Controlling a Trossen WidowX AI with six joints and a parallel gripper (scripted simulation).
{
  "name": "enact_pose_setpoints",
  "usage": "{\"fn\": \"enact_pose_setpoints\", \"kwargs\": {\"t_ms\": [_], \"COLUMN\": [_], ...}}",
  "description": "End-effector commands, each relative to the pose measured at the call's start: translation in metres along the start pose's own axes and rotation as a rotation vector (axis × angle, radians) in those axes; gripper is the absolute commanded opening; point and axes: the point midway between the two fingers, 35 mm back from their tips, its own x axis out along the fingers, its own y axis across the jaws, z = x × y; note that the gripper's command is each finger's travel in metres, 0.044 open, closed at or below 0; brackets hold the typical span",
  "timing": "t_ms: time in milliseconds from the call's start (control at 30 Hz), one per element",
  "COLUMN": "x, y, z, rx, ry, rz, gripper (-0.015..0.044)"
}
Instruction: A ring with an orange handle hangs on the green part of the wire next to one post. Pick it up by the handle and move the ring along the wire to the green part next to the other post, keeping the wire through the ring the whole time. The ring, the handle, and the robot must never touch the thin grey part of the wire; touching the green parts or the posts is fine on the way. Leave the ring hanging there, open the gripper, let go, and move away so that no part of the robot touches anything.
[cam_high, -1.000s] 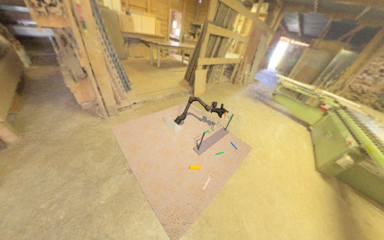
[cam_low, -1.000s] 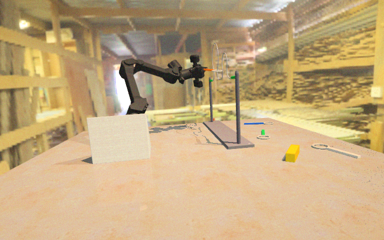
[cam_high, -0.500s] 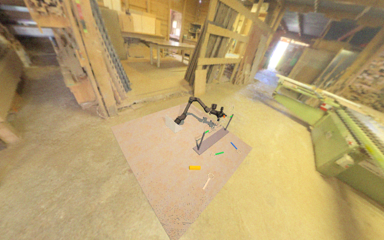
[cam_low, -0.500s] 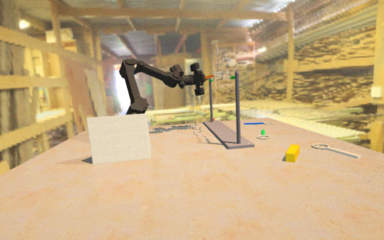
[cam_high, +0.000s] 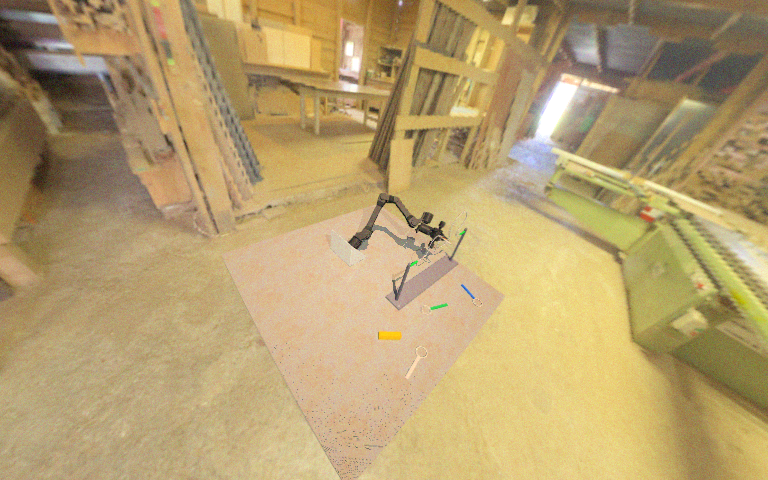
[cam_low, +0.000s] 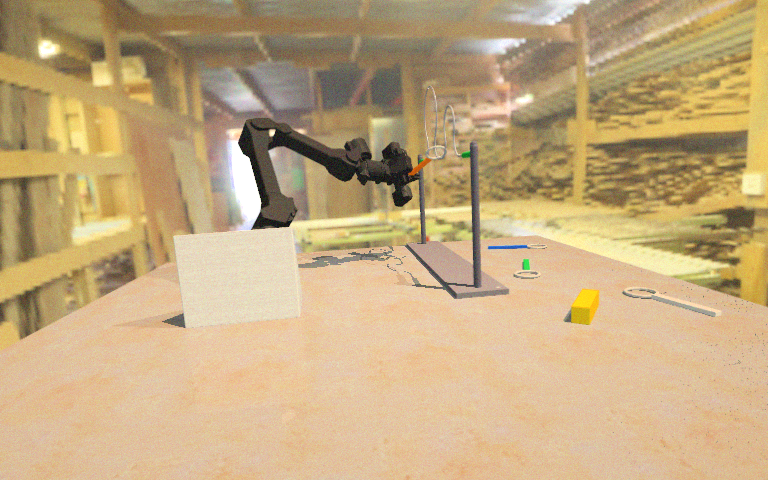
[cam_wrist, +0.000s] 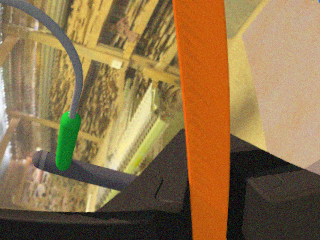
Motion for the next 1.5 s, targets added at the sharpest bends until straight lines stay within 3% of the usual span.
{"fn": "enact_pose_setpoints", "kwargs": {"t_ms": [0, 767, 1467], "x": [-0.003, -0.027, -0.052], "y": [-0.013, -0.089, -0.123], "z": [0.0, 0.026, 0.062], "rx": [-0.083, -0.56, -0.825], "ry": [0.015, 0.077, 0.11], "rz": [-0.045, -0.322, -0.475], "gripper": [-0.015, -0.015, -0.015]}}
